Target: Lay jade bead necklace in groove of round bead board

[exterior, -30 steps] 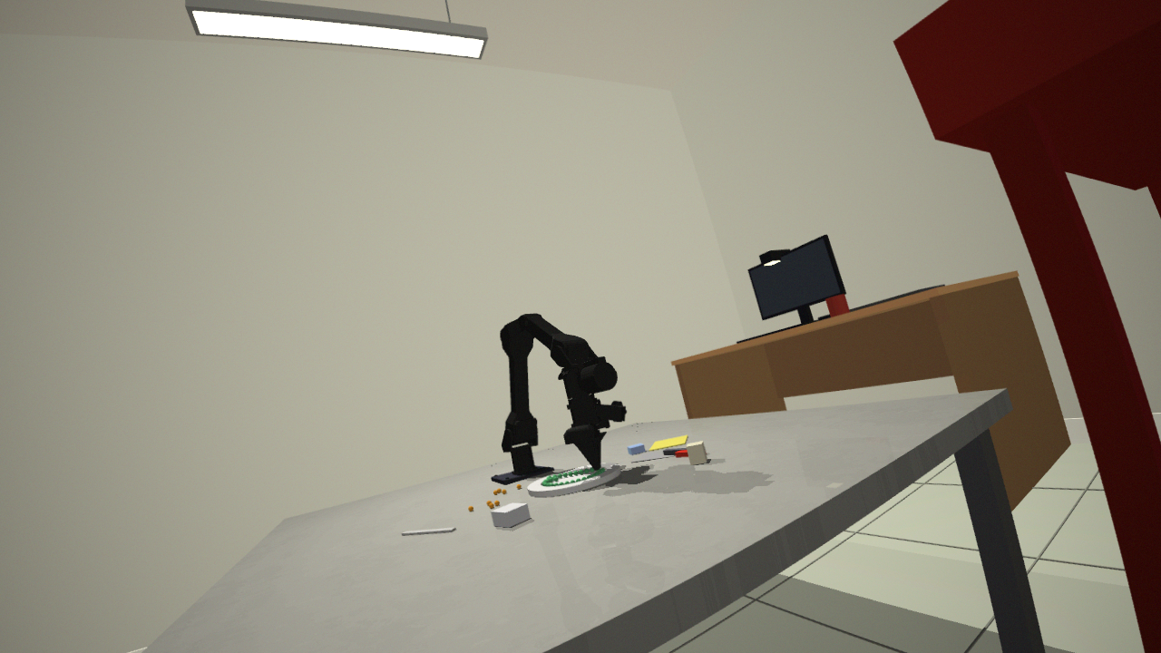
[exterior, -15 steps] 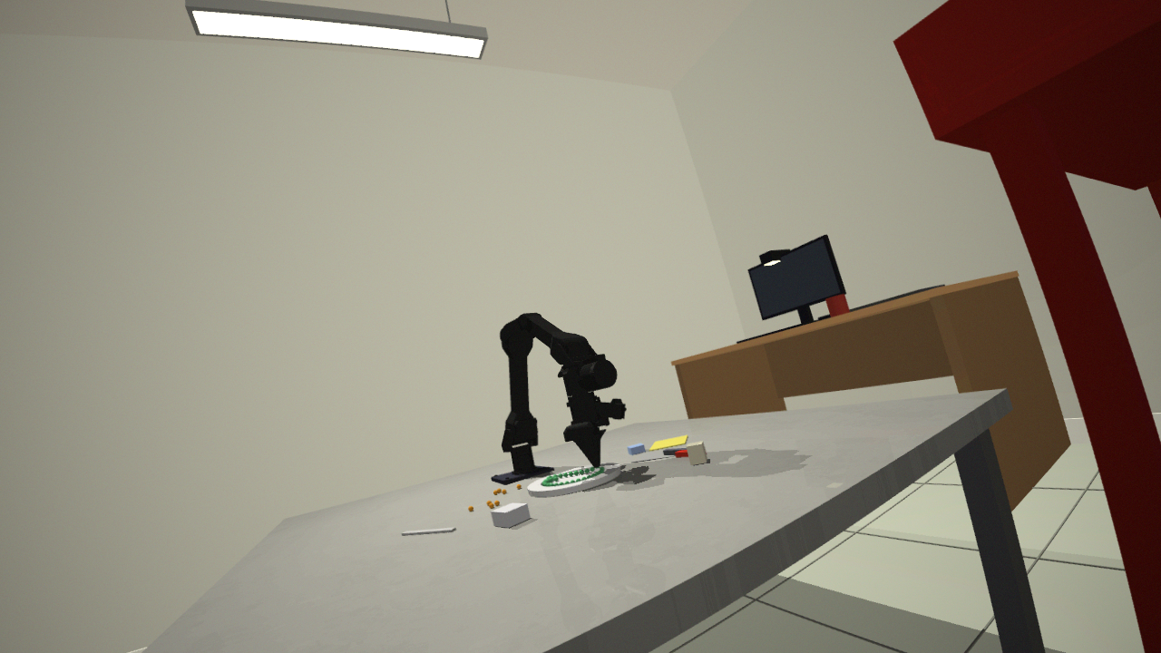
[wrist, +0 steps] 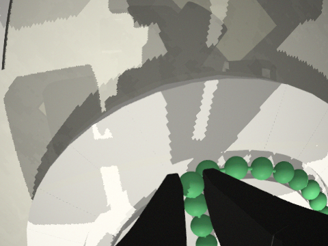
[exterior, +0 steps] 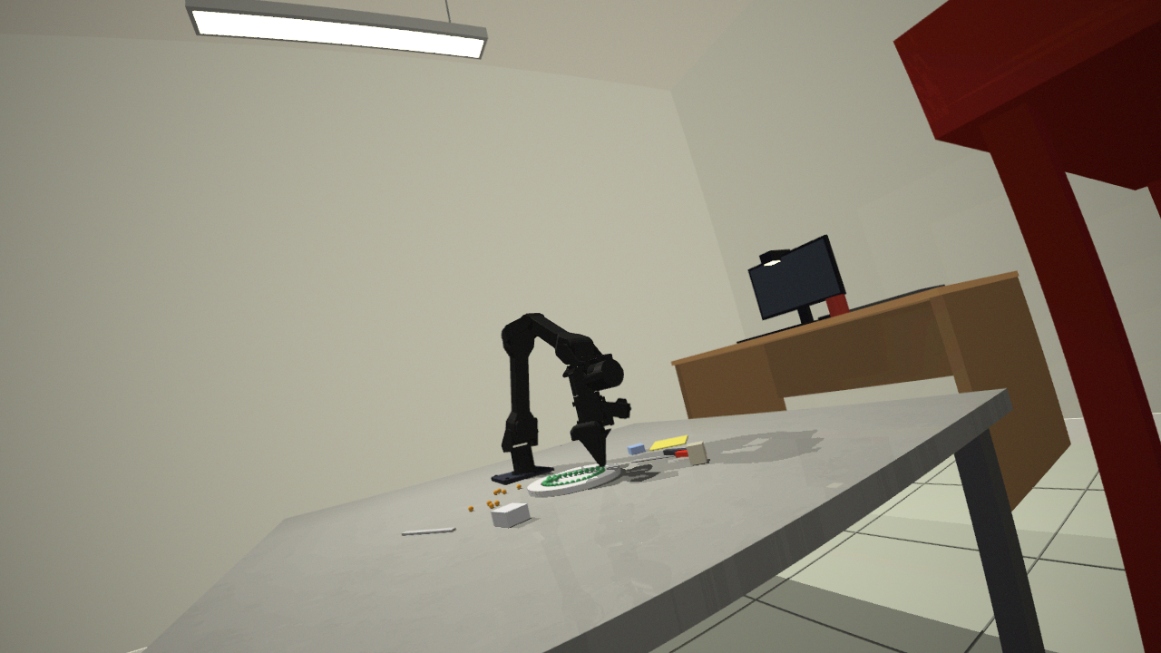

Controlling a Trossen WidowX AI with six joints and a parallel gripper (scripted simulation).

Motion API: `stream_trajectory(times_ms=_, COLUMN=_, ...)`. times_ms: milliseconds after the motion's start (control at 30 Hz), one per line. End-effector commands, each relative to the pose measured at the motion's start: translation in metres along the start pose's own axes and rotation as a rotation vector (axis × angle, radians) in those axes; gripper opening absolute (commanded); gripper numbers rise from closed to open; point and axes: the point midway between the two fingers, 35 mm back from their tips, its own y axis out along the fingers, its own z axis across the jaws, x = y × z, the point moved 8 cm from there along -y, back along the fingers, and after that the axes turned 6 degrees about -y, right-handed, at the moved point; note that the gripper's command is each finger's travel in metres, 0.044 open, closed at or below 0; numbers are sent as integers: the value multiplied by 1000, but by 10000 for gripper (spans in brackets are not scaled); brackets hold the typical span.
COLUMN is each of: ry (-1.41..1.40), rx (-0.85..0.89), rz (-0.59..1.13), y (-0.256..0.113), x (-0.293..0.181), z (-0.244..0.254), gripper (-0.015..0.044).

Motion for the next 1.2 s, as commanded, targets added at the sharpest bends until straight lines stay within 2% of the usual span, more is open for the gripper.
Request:
stream_trajectory(times_ms=0, ry=6, rx=4, rz=4, y=6, x=0, z=1, gripper=0)
stream_trajectory(times_ms=67, ry=6, rx=4, rz=4, y=6, x=0, z=1, gripper=0)
stream_trajectory(times_ms=633, ry=1, rx=3, rz=2, y=1, x=0, z=0, gripper=440)
stream_trajectory(times_ms=1167, ry=6, rx=4, rz=4, y=-3, x=0, z=0, gripper=440)
